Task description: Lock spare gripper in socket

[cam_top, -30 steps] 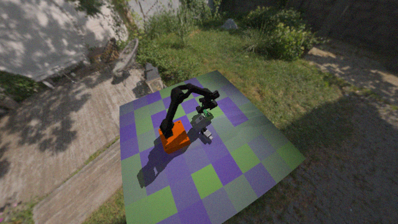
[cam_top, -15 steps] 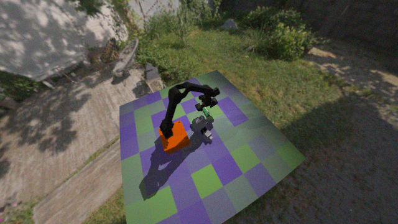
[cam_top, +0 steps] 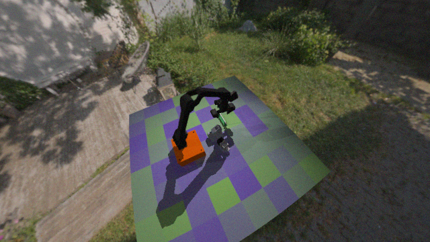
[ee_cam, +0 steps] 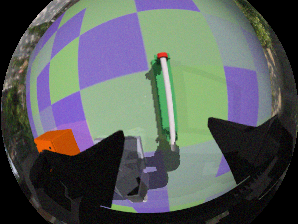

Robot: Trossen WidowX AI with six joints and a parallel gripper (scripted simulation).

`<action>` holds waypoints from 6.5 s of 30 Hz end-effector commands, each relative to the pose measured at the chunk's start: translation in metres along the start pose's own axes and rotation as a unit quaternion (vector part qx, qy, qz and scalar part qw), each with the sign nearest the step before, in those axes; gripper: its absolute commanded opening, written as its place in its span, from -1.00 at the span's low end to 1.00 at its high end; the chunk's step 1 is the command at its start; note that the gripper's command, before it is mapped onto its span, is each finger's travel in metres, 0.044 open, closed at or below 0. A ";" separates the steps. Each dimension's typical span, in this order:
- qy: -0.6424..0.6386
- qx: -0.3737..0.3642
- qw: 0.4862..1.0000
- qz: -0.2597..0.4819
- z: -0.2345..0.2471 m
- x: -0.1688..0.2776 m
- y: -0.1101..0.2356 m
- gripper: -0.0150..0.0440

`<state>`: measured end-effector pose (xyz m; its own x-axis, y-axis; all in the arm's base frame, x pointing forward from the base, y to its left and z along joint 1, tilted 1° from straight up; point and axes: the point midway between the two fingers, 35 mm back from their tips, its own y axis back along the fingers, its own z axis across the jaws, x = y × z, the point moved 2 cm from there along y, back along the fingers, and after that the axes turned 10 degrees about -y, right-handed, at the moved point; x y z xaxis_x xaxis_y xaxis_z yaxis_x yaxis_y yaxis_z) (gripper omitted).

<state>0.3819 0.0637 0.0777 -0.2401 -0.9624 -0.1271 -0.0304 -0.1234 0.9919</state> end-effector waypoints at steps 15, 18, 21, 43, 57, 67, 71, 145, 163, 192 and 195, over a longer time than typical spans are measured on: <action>0.000 -0.002 1.000 0.001 0.003 -0.007 0.060 1.00; 0.000 -0.002 1.000 0.001 0.004 -0.008 0.072 1.00; -0.008 0.003 1.000 0.001 0.003 -0.007 0.066 1.00; -0.860 0.254 0.442 -0.010 0.043 0.147 0.065 1.00; -0.936 0.311 0.132 -0.095 0.065 0.190 0.064 1.00; -0.936 0.311 0.132 -0.095 0.069 0.190 0.064 1.00; -0.936 0.311 0.132 -0.095 0.069 0.190 0.064 1.00; -0.937 0.311 0.132 -0.094 0.063 0.205 -0.068 -0.03; -0.937 0.311 0.132 -0.095 0.057 0.196 -0.006 -0.49; -0.938 0.293 0.175 -0.063 0.069 0.184 0.043 -0.49; -0.936 0.279 0.208 -0.041 0.071 0.179 0.043 -0.49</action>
<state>0.2661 -0.1007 0.0937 -0.0929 0.8830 -0.4601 -0.0990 0.4516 0.8867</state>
